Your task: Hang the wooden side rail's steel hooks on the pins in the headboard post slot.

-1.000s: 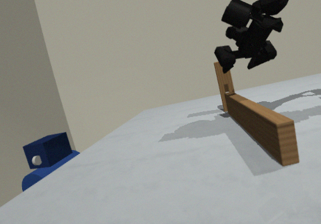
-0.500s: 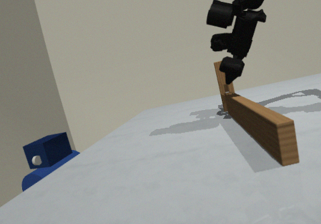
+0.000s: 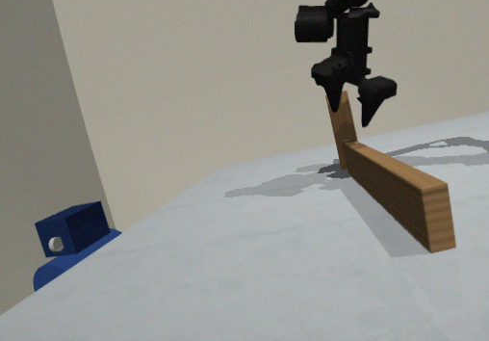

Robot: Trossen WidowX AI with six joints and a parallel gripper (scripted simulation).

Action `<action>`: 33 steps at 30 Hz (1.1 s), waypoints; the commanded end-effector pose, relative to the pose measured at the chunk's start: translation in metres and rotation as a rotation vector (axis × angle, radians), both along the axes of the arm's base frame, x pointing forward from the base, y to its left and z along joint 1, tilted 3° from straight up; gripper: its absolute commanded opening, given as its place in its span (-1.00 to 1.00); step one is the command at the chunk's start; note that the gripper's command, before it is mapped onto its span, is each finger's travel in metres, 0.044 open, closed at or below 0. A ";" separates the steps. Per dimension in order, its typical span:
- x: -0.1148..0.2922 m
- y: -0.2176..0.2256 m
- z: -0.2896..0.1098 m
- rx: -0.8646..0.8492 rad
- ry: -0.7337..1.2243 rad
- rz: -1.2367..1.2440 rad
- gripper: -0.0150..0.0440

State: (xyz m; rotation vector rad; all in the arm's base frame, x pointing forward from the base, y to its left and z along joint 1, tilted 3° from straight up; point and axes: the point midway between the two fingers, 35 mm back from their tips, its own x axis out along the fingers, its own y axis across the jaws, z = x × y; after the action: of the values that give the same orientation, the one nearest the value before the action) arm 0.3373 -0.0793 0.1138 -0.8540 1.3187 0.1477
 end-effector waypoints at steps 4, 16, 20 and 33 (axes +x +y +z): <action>0.003 0.020 0.016 0.100 0.412 0.973 1.00; 0.003 0.021 0.018 0.108 0.432 1.077 1.00; 0.003 0.021 0.018 0.108 0.432 1.077 1.00; 0.005 0.020 -0.017 0.108 0.432 1.077 1.00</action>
State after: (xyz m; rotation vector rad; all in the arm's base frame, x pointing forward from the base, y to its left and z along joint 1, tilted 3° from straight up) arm 0.3435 -0.0596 0.1046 -1.4174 1.0896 1.2765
